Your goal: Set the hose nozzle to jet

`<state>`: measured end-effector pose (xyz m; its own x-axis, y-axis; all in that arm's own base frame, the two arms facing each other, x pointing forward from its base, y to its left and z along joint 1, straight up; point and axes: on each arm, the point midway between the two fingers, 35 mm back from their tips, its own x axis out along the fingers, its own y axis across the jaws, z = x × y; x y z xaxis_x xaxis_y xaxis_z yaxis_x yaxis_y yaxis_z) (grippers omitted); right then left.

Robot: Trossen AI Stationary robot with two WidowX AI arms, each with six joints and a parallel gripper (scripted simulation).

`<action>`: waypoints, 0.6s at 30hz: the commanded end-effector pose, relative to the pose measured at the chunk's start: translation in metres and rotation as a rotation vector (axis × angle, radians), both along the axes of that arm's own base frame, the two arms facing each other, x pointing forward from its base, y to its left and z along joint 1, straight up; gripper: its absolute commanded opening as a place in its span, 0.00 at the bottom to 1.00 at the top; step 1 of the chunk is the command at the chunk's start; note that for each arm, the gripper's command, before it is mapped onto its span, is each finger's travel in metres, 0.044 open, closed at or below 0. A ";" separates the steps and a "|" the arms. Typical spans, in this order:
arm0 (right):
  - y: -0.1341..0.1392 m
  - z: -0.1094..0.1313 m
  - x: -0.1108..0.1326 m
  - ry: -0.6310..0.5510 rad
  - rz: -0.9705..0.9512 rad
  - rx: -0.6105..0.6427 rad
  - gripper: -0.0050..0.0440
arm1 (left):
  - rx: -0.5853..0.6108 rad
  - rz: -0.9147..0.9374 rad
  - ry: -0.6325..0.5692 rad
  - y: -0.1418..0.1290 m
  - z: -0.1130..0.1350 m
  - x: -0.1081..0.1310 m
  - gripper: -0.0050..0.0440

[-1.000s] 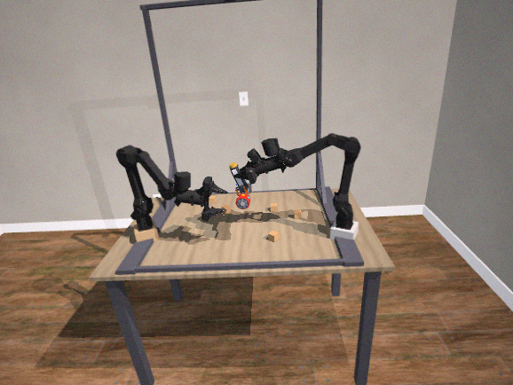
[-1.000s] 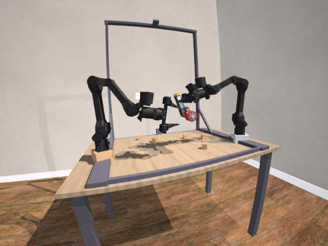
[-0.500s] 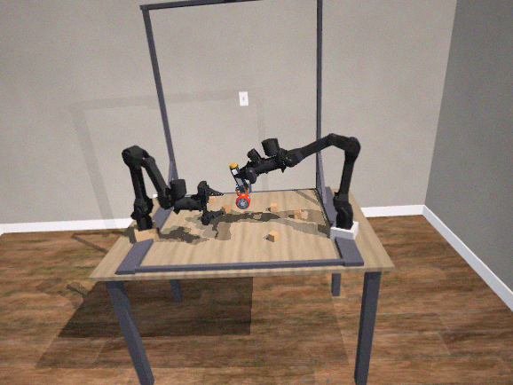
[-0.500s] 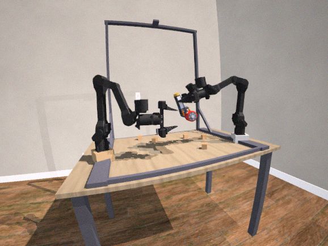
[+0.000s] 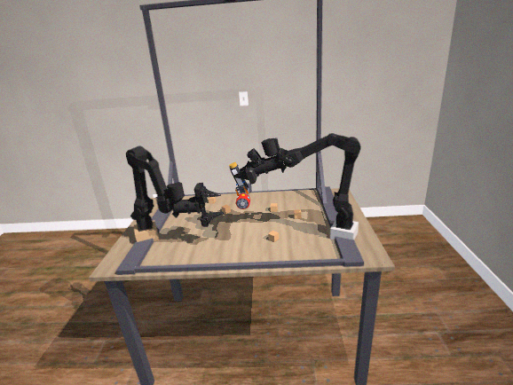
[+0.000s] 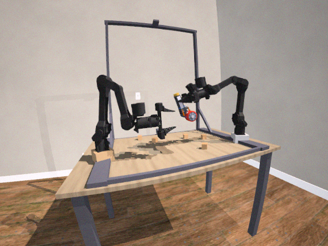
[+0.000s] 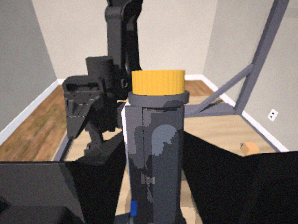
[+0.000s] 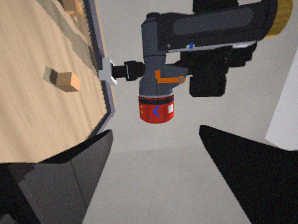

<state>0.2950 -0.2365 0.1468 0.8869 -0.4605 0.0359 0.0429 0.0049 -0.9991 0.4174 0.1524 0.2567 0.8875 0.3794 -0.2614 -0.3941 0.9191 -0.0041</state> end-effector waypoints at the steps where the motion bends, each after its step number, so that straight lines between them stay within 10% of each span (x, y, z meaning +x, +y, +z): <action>1: -0.004 0.005 0.007 -0.013 0.002 -0.008 0.93 | 0.021 -0.001 -0.042 0.000 0.018 0.000 0.45; 18: -0.016 0.010 0.030 -0.017 -0.001 -0.015 0.93 | 0.021 -0.001 -0.042 0.000 0.018 0.000 0.45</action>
<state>0.3174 -0.2477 0.1494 0.8877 -0.4586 0.0403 0.0468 0.0028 -0.9989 0.4174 0.1524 0.2567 0.8875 0.3794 -0.2614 -0.3941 0.9191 -0.0041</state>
